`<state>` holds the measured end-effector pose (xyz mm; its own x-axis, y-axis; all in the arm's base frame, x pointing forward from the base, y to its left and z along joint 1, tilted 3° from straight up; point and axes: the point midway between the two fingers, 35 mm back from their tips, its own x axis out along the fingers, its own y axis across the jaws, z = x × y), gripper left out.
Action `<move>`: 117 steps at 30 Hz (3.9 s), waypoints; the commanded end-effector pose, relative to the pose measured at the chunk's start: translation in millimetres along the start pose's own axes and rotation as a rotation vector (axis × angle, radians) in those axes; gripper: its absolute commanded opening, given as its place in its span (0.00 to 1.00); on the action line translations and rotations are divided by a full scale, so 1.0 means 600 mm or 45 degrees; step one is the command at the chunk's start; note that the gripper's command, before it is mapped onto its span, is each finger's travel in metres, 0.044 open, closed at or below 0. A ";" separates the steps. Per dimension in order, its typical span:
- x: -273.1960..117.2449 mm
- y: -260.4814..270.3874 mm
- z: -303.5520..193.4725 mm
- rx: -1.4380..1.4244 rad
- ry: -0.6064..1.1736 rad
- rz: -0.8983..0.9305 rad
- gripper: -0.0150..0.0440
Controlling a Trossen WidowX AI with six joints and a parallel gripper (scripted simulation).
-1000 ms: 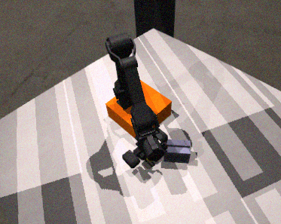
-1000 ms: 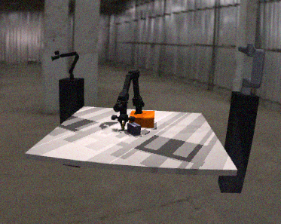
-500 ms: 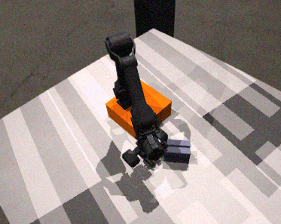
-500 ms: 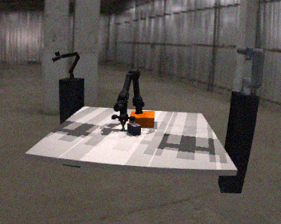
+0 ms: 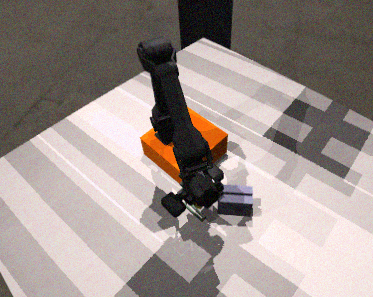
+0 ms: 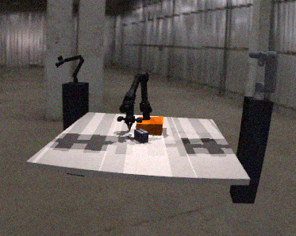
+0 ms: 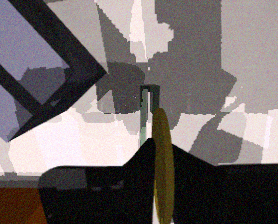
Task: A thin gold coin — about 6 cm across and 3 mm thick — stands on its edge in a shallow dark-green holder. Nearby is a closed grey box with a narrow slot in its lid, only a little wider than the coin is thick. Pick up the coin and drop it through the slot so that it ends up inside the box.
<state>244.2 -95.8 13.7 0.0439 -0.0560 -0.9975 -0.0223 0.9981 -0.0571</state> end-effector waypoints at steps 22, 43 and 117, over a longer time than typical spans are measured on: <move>-0.092 0.002 -0.005 -0.025 -0.009 -0.003 0.25; -0.092 -0.003 -0.004 -0.897 -0.007 -0.006 0.25; -0.093 0.163 0.114 -0.914 -0.017 0.006 0.25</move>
<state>307.6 6.2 66.4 0.0534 -0.0475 -0.9974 -0.6714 0.7376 -0.0711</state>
